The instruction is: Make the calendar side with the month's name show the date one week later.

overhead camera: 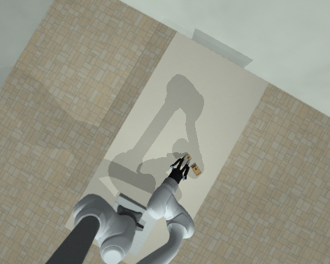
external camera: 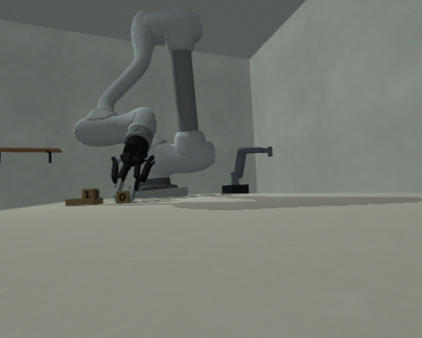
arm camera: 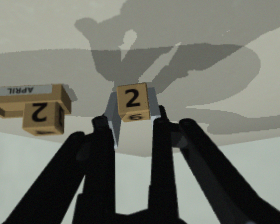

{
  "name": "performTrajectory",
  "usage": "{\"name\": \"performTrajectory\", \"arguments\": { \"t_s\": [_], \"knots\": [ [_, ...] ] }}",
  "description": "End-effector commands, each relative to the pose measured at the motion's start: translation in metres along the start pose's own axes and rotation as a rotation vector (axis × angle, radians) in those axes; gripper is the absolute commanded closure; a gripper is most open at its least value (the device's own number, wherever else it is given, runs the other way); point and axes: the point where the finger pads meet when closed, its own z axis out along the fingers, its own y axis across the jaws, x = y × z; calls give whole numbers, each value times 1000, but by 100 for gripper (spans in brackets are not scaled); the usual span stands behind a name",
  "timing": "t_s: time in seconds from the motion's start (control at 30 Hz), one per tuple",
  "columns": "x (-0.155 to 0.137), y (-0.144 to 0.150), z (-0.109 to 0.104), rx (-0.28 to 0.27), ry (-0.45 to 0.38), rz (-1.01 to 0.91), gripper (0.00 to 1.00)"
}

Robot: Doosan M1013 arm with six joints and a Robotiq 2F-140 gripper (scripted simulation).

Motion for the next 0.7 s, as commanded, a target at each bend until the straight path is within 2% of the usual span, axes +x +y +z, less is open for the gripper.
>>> {"name": "performTrajectory", "arguments": {
  "t_s": [0.0, 0.4, 0.67],
  "knots": [
    [0, 0, 0, 0, 0, 0, 75],
    [-1, 0, -1, 0, 0, 0, 75],
    [-15, 0, -15, 0, 0, 0, 75]
  ]
}}
